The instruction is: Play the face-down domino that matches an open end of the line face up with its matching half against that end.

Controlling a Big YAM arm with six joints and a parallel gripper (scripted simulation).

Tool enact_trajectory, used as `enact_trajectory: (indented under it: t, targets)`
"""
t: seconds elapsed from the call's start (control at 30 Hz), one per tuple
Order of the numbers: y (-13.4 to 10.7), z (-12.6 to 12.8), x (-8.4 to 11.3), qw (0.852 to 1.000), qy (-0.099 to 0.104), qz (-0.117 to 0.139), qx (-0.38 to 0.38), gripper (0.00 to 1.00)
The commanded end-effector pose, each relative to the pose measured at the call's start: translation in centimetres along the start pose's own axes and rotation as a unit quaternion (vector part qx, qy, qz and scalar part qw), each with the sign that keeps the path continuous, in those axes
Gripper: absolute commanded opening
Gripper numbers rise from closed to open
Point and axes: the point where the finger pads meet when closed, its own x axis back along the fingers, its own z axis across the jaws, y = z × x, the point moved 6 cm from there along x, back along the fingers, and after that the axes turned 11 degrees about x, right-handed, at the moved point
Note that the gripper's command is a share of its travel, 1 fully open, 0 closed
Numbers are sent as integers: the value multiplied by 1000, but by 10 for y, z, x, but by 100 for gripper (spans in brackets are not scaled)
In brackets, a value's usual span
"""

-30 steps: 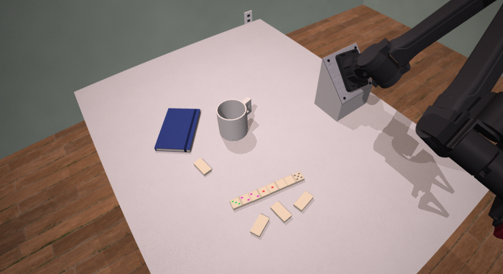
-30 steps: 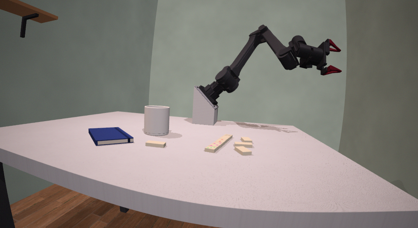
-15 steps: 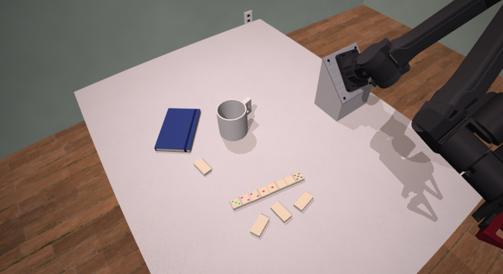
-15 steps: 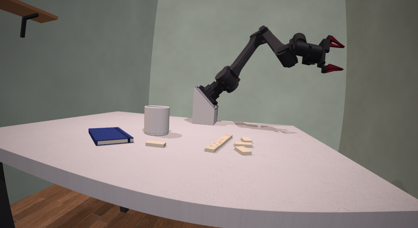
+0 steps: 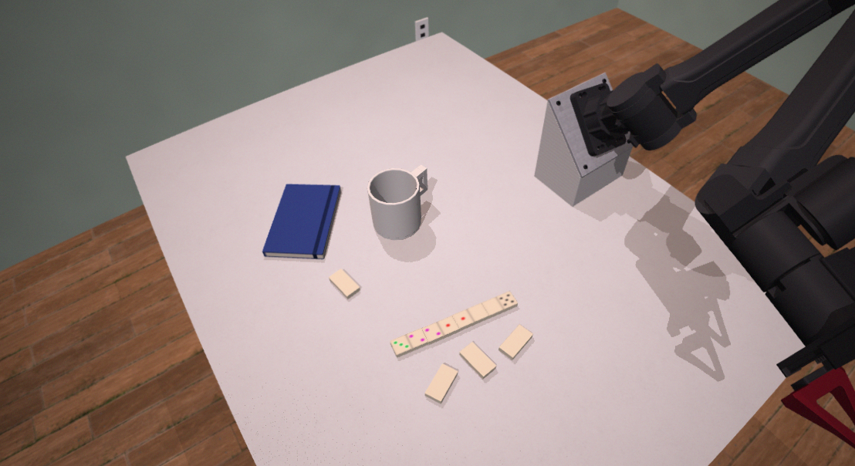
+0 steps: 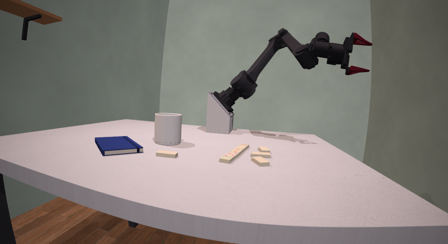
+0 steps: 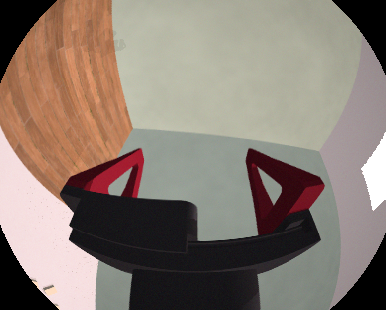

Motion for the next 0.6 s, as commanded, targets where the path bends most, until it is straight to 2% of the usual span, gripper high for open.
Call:
enact_trajectory:
  t: [0.0,0.17,0.2,0.5,0.57]
  targets:
    - [-8,-22,-12,1000,-12,3,-11,100]
    - [-8,-22,-12,1000,-12,3,-11,100]
    - [-9,-10,-3,1000,-1,14,-13,100]
    - [-45,-29,-6,994,-3,85,-71,100]
    - [-45,-29,-6,994,-3,85,-71,100]
